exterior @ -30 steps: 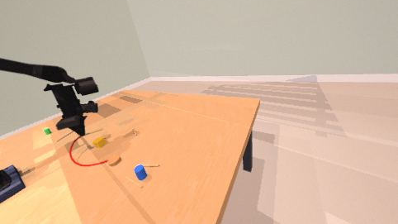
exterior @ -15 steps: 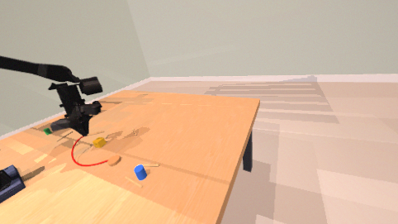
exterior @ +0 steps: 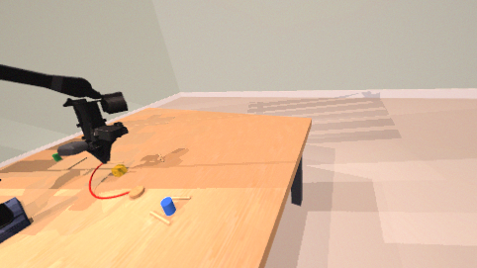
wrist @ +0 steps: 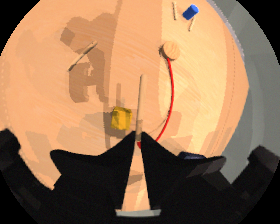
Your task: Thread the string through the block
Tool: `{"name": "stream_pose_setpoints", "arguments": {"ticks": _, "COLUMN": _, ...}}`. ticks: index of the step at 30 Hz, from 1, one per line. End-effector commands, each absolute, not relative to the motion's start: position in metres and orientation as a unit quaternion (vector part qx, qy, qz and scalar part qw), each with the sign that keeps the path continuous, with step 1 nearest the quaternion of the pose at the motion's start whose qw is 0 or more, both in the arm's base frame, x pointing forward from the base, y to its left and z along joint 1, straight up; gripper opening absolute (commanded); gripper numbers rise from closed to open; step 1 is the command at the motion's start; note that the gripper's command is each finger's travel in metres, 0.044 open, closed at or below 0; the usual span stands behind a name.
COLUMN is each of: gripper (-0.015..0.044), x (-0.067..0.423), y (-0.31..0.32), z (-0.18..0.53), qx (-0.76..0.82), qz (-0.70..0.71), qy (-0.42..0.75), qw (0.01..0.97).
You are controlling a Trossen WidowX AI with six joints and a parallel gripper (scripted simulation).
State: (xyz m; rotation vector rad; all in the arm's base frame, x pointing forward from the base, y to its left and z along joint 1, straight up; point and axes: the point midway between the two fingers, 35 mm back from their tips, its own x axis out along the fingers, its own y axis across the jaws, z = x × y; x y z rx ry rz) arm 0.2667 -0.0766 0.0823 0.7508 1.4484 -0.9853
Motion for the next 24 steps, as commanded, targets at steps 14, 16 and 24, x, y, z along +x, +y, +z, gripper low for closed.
{"name": "stream_pose_setpoints", "arguments": {"ticks": 14, "gripper": 0.0, "x": 0.272, "y": -0.099, "z": 0.082, "qx": 0.415, "qz": -0.541, "qy": 0.533, "qw": 0.501}}
{"name": "stream_pose_setpoints", "arguments": {"ticks": 16, "gripper": 0.0, "x": 0.272, "y": -0.101, "z": 0.082, "qx": 0.425, "qz": -0.554, "qy": 0.521, "qw": 0.491}}
{"name": "stream_pose_setpoints", "arguments": {"ticks": 24, "gripper": 0.0, "x": 0.273, "y": -0.112, "z": 0.081, "qx": 0.464, "qz": -0.604, "qy": 0.47, "qw": 0.446}}
